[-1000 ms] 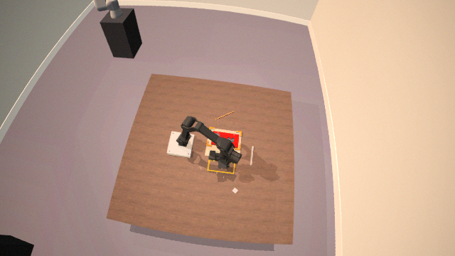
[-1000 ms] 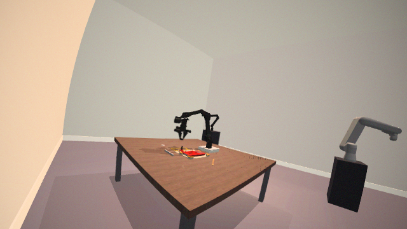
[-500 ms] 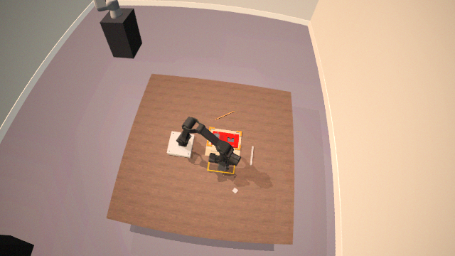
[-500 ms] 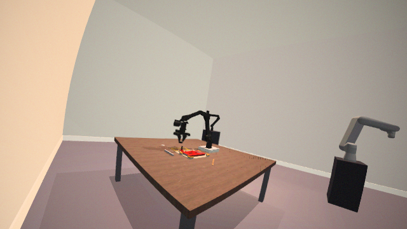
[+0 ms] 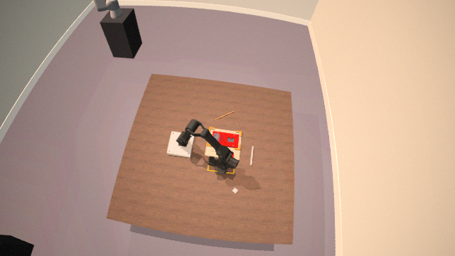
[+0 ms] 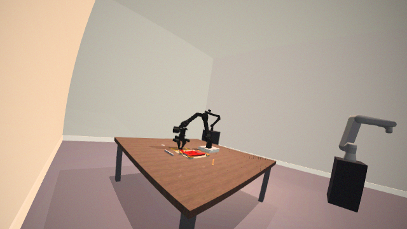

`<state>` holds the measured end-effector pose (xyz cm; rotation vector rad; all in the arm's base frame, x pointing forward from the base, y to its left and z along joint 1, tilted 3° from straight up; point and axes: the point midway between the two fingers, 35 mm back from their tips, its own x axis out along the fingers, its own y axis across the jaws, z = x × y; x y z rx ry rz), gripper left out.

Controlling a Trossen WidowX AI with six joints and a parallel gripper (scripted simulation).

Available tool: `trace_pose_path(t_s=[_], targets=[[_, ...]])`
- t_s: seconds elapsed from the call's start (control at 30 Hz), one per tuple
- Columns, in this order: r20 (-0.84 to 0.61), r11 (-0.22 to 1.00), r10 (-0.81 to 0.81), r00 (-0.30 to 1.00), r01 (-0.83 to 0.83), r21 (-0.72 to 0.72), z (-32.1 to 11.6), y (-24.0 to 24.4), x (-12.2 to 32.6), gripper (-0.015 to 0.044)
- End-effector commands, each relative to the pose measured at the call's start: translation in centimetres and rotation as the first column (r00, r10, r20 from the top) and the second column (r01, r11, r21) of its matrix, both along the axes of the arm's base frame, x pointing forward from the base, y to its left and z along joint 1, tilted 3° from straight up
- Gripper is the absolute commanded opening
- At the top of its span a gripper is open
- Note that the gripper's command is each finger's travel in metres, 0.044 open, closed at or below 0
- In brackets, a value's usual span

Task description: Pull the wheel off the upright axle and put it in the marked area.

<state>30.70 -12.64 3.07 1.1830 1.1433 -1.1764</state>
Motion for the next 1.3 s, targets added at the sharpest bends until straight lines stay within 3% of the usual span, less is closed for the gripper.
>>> trace_pose_path(t_s=[0.0, 0.37, 0.57, 0.7, 0.9, 1.07, 1.27], targets=[[0.0, 1.0, 0.0, 1.0, 0.0, 0.0, 0.0, 0.0, 0.0, 0.0026], [0.0, 1.0, 0.001, 1.0, -0.001, 0.001, 0.7, 0.0, 0.0, 0.03], [0.001, 1.0, 0.005, 1.0, -0.005, 0.005, 5.7, 0.2, -0.3, 0.03], [0.001, 1.0, 0.005, 1.0, -0.005, 0.005, 6.0, 0.2, -0.3, 0.03], [0.004, 1.0, 0.003, 1.0, -0.003, 0.001, 7.8, 1.7, -3.8, 0.044], [-0.003, 1.0, 0.005, 1.0, -0.005, 0.007, 9.7, 3.5, -8.1, 0.044], [-0.004, 1.0, 0.005, 1.0, -0.005, 0.007, 9.9, 3.7, -8.6, 0.044]])
